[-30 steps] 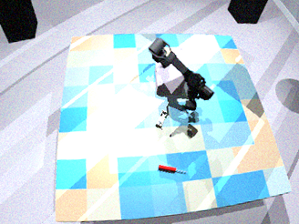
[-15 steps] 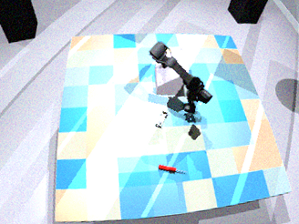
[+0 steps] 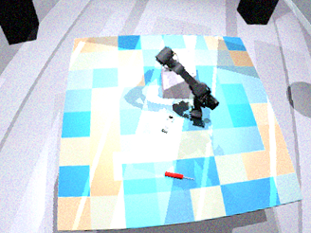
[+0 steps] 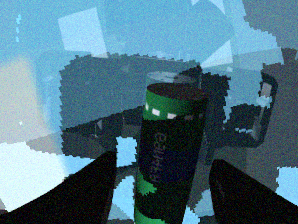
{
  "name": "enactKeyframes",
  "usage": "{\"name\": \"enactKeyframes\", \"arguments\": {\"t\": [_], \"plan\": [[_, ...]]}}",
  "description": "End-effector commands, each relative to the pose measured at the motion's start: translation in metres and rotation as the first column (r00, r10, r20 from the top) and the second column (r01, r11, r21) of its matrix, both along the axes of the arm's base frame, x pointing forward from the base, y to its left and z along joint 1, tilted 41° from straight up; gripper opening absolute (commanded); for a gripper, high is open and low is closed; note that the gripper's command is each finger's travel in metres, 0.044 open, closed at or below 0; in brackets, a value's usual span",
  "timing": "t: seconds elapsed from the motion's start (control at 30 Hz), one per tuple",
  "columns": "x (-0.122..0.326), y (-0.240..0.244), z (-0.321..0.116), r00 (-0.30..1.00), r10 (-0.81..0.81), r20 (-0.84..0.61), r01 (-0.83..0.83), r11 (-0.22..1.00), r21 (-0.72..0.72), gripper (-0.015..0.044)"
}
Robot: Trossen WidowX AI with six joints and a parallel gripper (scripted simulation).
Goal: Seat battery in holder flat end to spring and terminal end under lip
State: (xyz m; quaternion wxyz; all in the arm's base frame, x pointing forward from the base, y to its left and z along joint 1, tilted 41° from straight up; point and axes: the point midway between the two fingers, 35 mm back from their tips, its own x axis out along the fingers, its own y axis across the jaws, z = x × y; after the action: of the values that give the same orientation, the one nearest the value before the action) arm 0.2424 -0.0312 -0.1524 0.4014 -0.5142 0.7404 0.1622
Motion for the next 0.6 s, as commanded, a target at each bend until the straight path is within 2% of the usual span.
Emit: {"name": "enactKeyframes", "arguments": {"t": [0.0, 0.03, 0.2, 0.33, 0.57], "plan": [[-0.001, -0.001, -0.002, 1.0, 0.006, -0.005, -0.006, 1.0, -0.003, 0.0126], [-0.001, -0.001, -0.002, 1.0, 0.006, -0.005, -0.006, 1.0, -0.003, 0.0099], [-0.001, -0.001, -0.002, 1.0, 0.006, -0.005, -0.006, 1.0, -0.003, 0.0069], [-0.001, 0.0, 0.0, 1.0, 0.006, -0.005, -0.006, 1.0, -0.003, 0.0069], [0.007, 0.031, 0.036, 1.0, 0.006, -0.004, -0.006, 1.0, -0.001, 0.0069]]}}
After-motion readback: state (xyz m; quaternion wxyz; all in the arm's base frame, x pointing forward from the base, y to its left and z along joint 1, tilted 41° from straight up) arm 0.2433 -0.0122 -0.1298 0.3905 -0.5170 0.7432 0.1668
